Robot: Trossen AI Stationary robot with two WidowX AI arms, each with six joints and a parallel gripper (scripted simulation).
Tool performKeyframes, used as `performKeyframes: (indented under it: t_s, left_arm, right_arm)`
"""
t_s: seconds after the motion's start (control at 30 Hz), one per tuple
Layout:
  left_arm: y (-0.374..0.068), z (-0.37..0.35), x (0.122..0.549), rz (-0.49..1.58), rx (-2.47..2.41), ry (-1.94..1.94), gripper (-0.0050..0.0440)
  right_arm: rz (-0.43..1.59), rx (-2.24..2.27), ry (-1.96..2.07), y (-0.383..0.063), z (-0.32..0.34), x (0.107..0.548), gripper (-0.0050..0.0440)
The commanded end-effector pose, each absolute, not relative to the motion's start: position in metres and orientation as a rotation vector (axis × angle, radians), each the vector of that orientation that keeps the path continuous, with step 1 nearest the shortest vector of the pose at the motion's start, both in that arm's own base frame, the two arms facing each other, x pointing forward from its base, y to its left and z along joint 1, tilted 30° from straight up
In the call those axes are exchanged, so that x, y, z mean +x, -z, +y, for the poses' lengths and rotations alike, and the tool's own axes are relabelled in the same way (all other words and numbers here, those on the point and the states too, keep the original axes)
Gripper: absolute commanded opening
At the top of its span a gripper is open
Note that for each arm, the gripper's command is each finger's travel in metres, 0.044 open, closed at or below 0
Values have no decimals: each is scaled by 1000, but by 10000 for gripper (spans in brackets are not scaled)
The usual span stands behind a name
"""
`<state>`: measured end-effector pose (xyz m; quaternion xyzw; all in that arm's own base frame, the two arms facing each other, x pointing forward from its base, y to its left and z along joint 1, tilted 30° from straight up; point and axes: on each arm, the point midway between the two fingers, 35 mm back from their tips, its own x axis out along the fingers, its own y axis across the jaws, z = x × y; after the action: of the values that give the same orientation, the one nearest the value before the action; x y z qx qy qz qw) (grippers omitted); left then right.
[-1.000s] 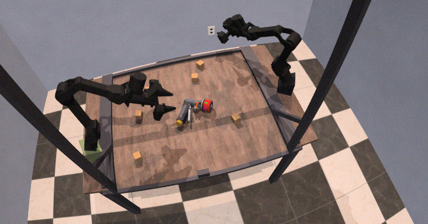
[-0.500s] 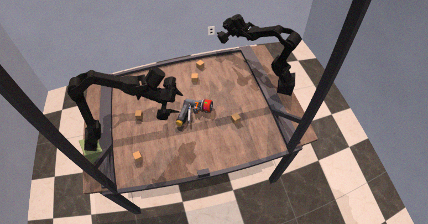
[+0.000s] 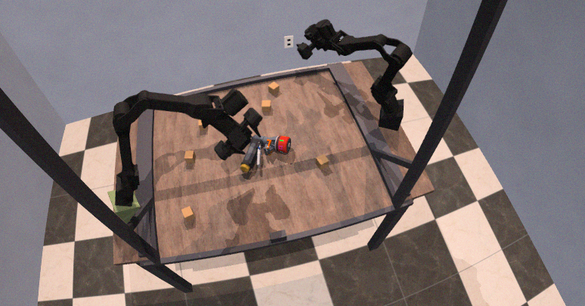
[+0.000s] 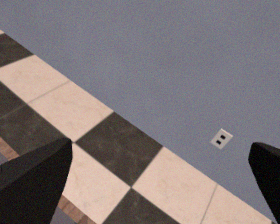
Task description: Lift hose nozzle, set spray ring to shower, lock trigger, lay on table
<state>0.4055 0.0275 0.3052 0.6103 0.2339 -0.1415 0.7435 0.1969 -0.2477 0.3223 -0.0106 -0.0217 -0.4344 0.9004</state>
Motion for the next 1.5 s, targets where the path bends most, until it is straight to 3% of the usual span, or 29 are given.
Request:
performKeyframes:
  t_s: [0.0, 0.77, 1.47]
  left_arm:
    - [-313, 30, 408, 538, 1413, 346, 367]
    - [-277, 49, 429, 630, 2071, 1031, 367]
    - [-283, 49, 428, 614, 2084, 1006, 367]
  right_arm:
    - [-68, -28, 895, -331, -246, 196, 408]
    - [-68, -28, 895, -331, -246, 196, 408]
    - [-68, -28, 895, -331, -246, 196, 408]
